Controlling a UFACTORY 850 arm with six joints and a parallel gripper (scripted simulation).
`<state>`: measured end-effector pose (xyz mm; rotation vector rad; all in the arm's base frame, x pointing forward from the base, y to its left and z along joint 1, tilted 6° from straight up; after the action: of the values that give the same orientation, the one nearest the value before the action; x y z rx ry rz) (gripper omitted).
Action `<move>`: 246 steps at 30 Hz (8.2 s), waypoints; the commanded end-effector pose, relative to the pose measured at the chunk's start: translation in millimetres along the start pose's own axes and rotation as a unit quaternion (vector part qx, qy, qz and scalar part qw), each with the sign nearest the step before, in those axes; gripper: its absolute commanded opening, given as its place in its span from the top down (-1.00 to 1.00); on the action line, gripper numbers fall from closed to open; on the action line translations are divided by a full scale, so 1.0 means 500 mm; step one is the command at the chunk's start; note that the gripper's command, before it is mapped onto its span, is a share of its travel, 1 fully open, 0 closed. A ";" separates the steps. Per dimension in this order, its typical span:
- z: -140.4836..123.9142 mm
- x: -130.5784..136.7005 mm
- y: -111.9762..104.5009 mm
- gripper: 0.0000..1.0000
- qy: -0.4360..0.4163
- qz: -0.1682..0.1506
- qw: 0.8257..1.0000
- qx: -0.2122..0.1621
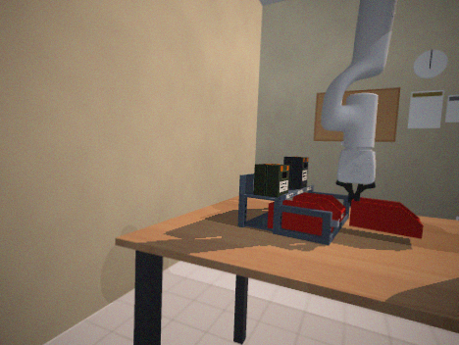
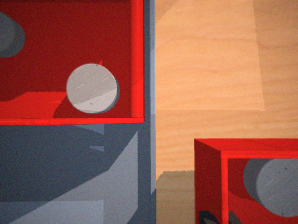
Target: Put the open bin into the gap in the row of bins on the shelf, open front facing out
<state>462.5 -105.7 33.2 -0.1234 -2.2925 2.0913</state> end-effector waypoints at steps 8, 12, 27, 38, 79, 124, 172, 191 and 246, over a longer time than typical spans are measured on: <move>0.000 -0.002 0.001 1.00 0.000 0.001 1.000 0.000; 0.000 -0.002 0.001 1.00 0.000 0.001 1.000 0.000; 0.000 -0.002 0.002 1.00 0.000 0.001 1.000 0.000; 0.005 -0.021 0.002 1.00 0.000 0.001 1.000 0.000; 0.014 -0.059 0.002 1.00 0.000 0.001 1.000 0.000; 0.027 -0.117 0.002 1.00 0.000 0.001 1.000 0.000; 0.023 -0.101 0.005 1.00 0.000 0.034 0.999 0.010; 0.021 -0.095 0.006 1.00 0.000 0.049 0.999 0.013; 0.021 -0.091 0.007 1.00 0.000 0.057 0.998 0.013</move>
<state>507.4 -119.5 29.7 -0.2413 -2.3051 2.1638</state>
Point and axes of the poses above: the point where the finger pads meet when closed, its own y axis out along the fingers, its own x axis across the jaws, z = x × y, the point moved 7 cm from there along -y, back along the fingers, and after that the axes turned 13 degrees about -y, right-handed, at the moved point
